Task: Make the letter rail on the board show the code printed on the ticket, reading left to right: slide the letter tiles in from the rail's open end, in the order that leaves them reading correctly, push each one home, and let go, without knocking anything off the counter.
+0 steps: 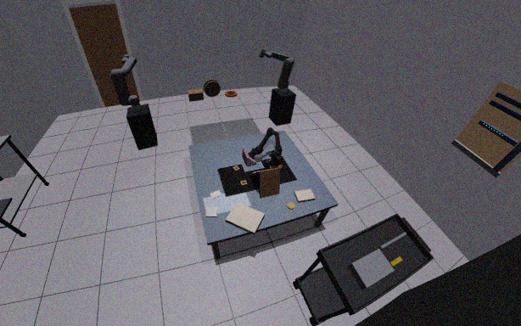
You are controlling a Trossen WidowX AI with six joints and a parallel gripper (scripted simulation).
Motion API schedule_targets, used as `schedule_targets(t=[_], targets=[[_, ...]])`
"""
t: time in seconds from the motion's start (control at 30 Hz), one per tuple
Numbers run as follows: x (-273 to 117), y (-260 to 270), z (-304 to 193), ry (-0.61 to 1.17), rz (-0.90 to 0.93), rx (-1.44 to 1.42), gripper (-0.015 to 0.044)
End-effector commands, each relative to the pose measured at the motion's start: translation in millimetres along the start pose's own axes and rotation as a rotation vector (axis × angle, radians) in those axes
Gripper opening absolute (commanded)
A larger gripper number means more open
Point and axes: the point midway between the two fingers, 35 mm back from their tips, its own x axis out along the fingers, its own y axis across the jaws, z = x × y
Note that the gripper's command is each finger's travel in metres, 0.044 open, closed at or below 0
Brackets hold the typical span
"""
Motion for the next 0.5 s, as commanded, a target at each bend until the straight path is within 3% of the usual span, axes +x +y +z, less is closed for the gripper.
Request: schedule_targets(t=[0.0,0.1,0.47], targets=[[-3.0,0.0,0.0,0.001,0.001,-0.004,0.0076],[-5.0,0.2,-0.2,0.001,0.002,-0.004,0.0000],[-12.7,1.7,-1.0,0.001,0.002,-0.004,0.0000]])
